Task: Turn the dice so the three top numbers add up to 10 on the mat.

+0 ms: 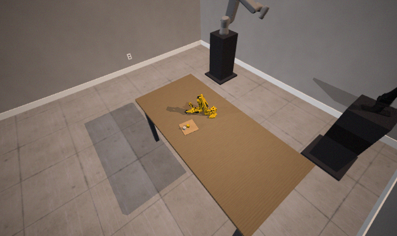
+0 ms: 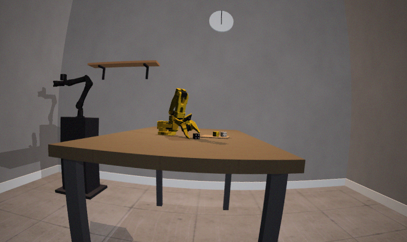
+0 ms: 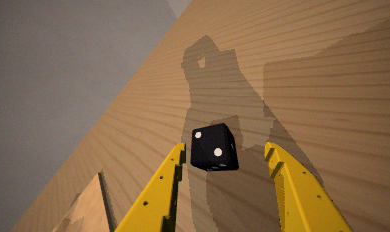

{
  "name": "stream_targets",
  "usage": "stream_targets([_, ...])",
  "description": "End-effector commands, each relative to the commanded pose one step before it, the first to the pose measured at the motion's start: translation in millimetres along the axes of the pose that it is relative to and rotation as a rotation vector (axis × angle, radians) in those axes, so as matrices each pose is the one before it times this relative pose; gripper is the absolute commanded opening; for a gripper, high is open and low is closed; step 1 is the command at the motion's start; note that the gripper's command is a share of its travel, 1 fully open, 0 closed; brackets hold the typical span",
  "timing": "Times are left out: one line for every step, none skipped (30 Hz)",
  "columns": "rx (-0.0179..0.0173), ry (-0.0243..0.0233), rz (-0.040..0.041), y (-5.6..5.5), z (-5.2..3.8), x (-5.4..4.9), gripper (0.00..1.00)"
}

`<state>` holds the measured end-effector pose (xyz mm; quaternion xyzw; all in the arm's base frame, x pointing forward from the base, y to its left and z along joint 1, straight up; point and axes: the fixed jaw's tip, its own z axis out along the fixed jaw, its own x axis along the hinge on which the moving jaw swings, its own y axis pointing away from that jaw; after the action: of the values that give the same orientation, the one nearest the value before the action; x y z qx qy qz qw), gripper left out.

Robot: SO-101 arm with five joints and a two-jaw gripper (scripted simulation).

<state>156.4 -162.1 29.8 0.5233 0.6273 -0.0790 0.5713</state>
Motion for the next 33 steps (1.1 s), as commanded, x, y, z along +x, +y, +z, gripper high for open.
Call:
stream_targets([-0.01506, -0.00103, 0.28074, 2.89, -15.496, -3.81, 0.33])
stream_targets([-0.00134, -0.00083, -0.00007, 0.41, 0.401, -0.33, 0.33])
stream_targets([0.00097, 0.00061, 0.00005, -0.32, 0.553, 0.32, 0.33])
stream_targets([0.00117, 0.00074, 0.00006, -0.37, 0.643, 0.38, 0.33])
stream_targets([0.00138, 0.00088, 0.00006, -0.43, 0.739, 0.43, 0.33])
stream_targets([0.00161, 0.00105, 0.00006, -0.48, 0.848, 0.49, 0.33])
stream_targets([0.00185, 0.00123, 0.00005, -0.54, 0.951, 0.54, 0.33])
stream_targets([0.0, 0.0, 0.0, 0.0, 0.0, 0.0, 0.33])
stream_targets([0.0, 0.0, 0.0, 0.0, 0.0, 0.0, 0.33])
stream_targets([0.00214, 0.00147, 0.00003, -0.6, 1.06, 0.6, 0.33])
stream_targets([0.00245, 0.00171, 0.00001, -0.65, 1.17, 0.66, 0.33])
stream_targets([0.00279, 0.002, -0.00003, -0.7, 1.281, 0.71, 0.33])
stream_targets([0.00318, 0.00235, -0.00009, -0.76, 1.393, 0.76, 0.33])
stream_targets([0.00359, 0.00274, -0.00017, -0.8, 1.5, 0.81, 0.33])
stream_targets([0.00411, 0.00321, -0.00029, -0.85, 1.614, 0.85, 0.33])
stream_targets([0.00468, 0.00385, 0.00077, -0.89, 1.724, 0.9, 0.33])
stream_targets([0.0055, 0.00481, 0.00536, -0.92, 1.823, 0.93, 0.33])
stream_targets([0.00662, 0.00614, 0.00915, -0.96, 1.937, 0.96, 0.33])
stream_targets([0.00808, 0.00771, 0.01091, -0.98, 2.029, 0.97, 0.33])
stream_targets([0.00981, 0.00951, 0.01093, -1.0, 2.13, 0.97, 0.33])
stream_targets([0.01233, 0.01212, 0.0096, -1.02, 2.224, 0.96, 0.33])
stream_targets([0.01591, 0.01573, 0.0062, -1.02, 2.315, 0.93, 0.33])
stream_targets([0.01442, 0.01306, -0.01473, -0.99, 2.4, 0.89, 0.33])
stream_targets([0.0111, 0.00894, -0.02867, -0.96, 2.47, 0.88, 0.33])
stream_targets([0.0, 0.0, 0.0, 0.0, 0.0, 0.0, 0.33])
stream_targets([0.0, 0.0, 0.0, 0.0, 0.0, 0.0, 0.33])
stream_targets([0.01131, 0.00966, -0.02984, -0.9, 2.53, 0.88, 0.33])
stream_targets([0.0114, 0.01038, -0.03098, -0.83, 2.563, 0.86, 0.33])
stream_targets([0.01145, 0.0111, -0.03207, -0.77, 2.597, 0.85, 0.33])
stream_targets([0.01146, 0.01188, -0.03314, -0.69, 2.607, 0.82, 0.33])
stream_targets([0.01141, 0.01266, -0.03416, -0.62, 2.611, 0.78, 0.33])
stream_targets([0.00175, 0.00187, -0.02911, -0.54, 2.585, 0.72, 0.33])
stream_targets([-0.0049, -0.00557, -0.02182, -0.49, 2.536, 0.69, 0.33])
